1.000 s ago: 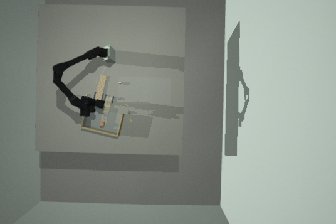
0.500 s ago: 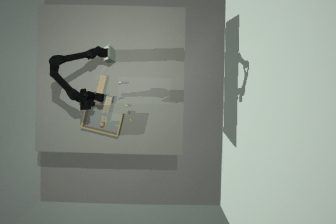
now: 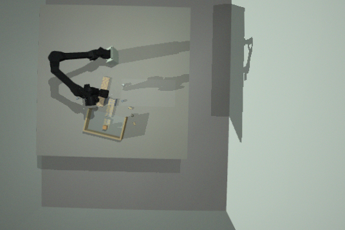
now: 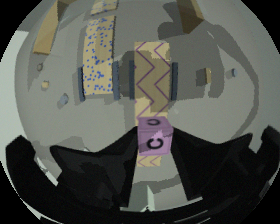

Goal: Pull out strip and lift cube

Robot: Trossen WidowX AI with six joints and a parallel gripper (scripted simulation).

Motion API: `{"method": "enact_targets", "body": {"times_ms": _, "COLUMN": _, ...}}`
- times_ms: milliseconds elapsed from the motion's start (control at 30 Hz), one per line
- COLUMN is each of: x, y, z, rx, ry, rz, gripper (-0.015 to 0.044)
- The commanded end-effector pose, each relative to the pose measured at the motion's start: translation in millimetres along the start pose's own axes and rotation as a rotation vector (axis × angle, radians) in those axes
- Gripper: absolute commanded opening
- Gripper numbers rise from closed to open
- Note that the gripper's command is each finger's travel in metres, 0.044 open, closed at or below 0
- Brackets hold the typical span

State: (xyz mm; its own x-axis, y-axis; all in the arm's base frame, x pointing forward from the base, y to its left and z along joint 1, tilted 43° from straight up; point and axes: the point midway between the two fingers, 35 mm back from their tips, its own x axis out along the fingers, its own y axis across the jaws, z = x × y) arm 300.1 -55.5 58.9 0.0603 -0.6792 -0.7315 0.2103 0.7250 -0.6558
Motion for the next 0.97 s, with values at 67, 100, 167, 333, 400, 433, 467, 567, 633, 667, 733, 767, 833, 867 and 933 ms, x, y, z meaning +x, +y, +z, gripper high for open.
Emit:
{"method": "enact_targets", "body": {"times_ms": 67, "x": -7, "y": 1, "z": -7, "rx": 0.003, "ry": 0.002, "rz": 0.001, "gripper": 0.0}}
{"method": "enact_targets", "body": {"times_ms": 100, "x": -14, "y": 1, "z": -7, "rx": 0.003, "ry": 0.002, "rz": 0.001, "gripper": 0.0}}
{"method": "enact_targets", "body": {"times_ms": 167, "x": -26, "y": 1, "z": -7, "rx": 0.003, "ry": 0.003, "rz": 0.001, "gripper": 0.0}}
{"method": "enact_targets", "body": {"times_ms": 333, "x": -35, "y": 1, "z": -7, "rx": 0.002, "ry": 0.003, "rz": 0.001, "gripper": 0.0}}
{"method": "enact_targets", "body": {"times_ms": 400, "x": -35, "y": 1, "z": -7, "rx": 0.002, "ry": 0.003, "rz": 0.001, "gripper": 0.0}}
{"method": "enact_targets", "body": {"times_ms": 433, "x": -35, "y": 1, "z": -7, "rx": 0.002, "ry": 0.003, "rz": 0.001, "gripper": 0.0}}
{"method": "enact_targets", "body": {"times_ms": 467, "x": -35, "y": 1, "z": -7, "rx": 0.002, "ry": 0.003, "rz": 0.001, "gripper": 0.0}}
{"method": "enact_targets", "body": {"times_ms": 567, "x": -35, "y": 1, "z": -7, "rx": 0.002, "ry": 0.003, "rz": 0.001, "gripper": 0.0}}
{"method": "enact_targets", "body": {"times_ms": 633, "x": -35, "y": 1, "z": -7, "rx": 0.002, "ry": 0.003, "rz": 0.001, "gripper": 0.0}}
{"method": "enact_targets", "body": {"times_ms": 667, "x": -35, "y": 1, "z": -7, "rx": 0.002, "ry": 0.003, "rz": 0.001, "gripper": 0.0}}
{"method": "enact_targets", "body": {"times_ms": 733, "x": -35, "y": 1, "z": -7, "rx": 0.002, "ry": 0.003, "rz": 0.001, "gripper": 0.0}}
{"method": "enact_targets", "body": {"times_ms": 767, "x": -35, "y": 1, "z": -7, "rx": 0.002, "ry": 0.003, "rz": 0.001, "gripper": 0.0}}
{"method": "enact_targets", "body": {"times_ms": 833, "x": -35, "y": 1, "z": -7, "rx": 0.002, "ry": 0.003, "rz": 0.001, "gripper": 0.0}}
{"method": "enact_targets", "body": {"times_ms": 867, "x": -35, "y": 1, "z": -7, "rx": 0.002, "ry": 0.003, "rz": 0.001, "gripper": 0.0}}
{"method": "enact_targets", "body": {"times_ms": 933, "x": -35, "y": 1, "z": -7, "rx": 0.002, "ry": 0.003, "rz": 0.001, "gripper": 0.0}}
